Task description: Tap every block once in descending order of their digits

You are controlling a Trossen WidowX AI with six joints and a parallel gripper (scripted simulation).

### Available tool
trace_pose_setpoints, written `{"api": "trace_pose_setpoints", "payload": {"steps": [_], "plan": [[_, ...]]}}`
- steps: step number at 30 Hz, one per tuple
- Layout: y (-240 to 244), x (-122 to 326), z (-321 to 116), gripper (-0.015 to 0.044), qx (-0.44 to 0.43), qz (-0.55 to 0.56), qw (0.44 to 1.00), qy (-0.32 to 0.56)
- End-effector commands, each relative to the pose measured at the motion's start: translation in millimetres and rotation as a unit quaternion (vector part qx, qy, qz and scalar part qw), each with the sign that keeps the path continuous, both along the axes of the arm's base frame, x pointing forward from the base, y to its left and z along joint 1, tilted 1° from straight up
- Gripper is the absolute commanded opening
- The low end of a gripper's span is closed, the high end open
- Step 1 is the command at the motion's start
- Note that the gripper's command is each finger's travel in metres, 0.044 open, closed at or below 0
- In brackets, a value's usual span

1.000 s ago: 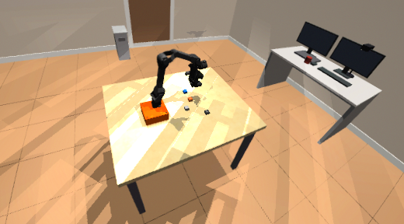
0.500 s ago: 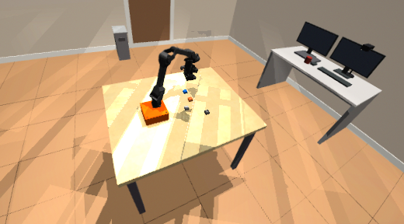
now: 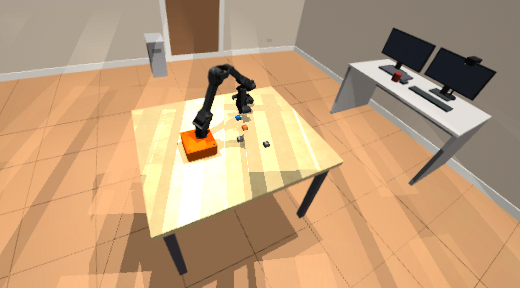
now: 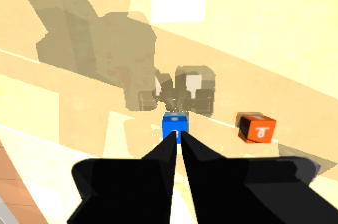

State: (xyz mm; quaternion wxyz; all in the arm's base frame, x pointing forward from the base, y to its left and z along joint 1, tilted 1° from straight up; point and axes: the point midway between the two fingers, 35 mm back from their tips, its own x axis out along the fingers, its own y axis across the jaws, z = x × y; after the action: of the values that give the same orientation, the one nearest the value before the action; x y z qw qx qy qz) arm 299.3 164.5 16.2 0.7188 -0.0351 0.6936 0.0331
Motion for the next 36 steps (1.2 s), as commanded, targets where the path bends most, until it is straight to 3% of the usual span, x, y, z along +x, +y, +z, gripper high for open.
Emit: {"api": "trace_pose_setpoints", "payload": {"steps": [1, 22, 30, 34, 36], "plan": [[-0.8, -0.1, -5.5, 0.002, -0.002, -0.003, 1.0, 0.001], [-1.1, 0.5, -30.0, 0.002, -0.002, -0.003, 1.0, 0.001], [-0.1, 0.4, 10.1, 0.002, -0.002, -0.003, 1.0, 0.0], [0.3, -1.5, 70.6, 0.002, -0.002, -0.003, 1.0, 0.0], [-0.3, -3.0, 81.1, 0.002, -0.002, -0.003, 1.0, 0.0]]}}
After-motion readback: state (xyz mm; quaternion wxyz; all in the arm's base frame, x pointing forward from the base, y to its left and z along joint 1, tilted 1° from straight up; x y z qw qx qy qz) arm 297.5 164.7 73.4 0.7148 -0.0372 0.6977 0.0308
